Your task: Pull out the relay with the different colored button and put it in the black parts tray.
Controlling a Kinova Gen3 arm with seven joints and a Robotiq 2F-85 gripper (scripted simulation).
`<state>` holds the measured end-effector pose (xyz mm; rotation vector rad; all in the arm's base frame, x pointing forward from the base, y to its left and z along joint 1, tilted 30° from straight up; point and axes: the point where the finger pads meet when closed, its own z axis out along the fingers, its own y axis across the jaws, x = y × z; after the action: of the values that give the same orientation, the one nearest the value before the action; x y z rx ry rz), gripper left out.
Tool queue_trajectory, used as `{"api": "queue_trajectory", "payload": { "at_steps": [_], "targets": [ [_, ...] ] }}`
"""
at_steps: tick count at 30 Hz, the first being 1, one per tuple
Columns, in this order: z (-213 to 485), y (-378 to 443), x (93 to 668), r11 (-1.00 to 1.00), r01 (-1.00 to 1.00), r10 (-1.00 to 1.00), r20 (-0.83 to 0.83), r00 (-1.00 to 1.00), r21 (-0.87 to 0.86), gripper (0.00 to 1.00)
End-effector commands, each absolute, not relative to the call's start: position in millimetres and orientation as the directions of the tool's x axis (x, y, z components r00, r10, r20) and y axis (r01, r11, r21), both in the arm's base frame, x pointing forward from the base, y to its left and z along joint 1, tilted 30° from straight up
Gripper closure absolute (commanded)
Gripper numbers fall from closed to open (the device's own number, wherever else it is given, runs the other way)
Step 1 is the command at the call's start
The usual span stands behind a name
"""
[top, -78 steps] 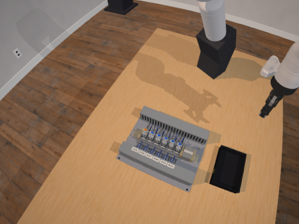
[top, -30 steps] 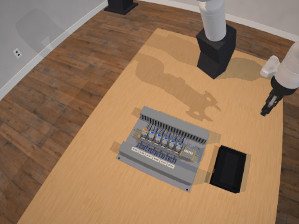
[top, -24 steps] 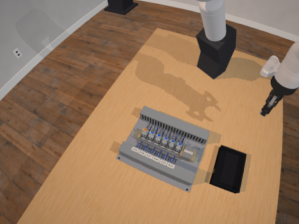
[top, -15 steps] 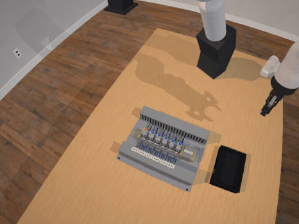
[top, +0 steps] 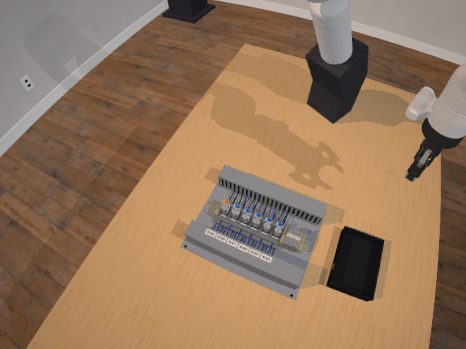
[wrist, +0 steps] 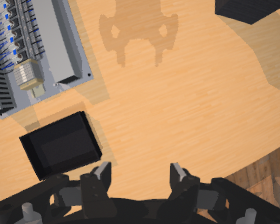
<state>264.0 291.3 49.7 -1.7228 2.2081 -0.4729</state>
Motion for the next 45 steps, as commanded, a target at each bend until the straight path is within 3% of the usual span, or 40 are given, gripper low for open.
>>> {"api": "queue_trajectory", "payload": {
  "at_steps": [1, 24, 45],
  "targets": [
    [50.3, 291.3, 265.2, 0.224, -0.873, -0.972, -0.033, -0.233, -0.433, 0.39],
    [53.6, 280.4, 288.3, 0.196, -0.879, -0.978, -0.017, -0.21, -0.434, 0.39],
    [62.6, 246.1, 342.7, 0.127, -0.889, -0.988, 0.023, -0.152, -0.439, 0.39]
  ]
}}
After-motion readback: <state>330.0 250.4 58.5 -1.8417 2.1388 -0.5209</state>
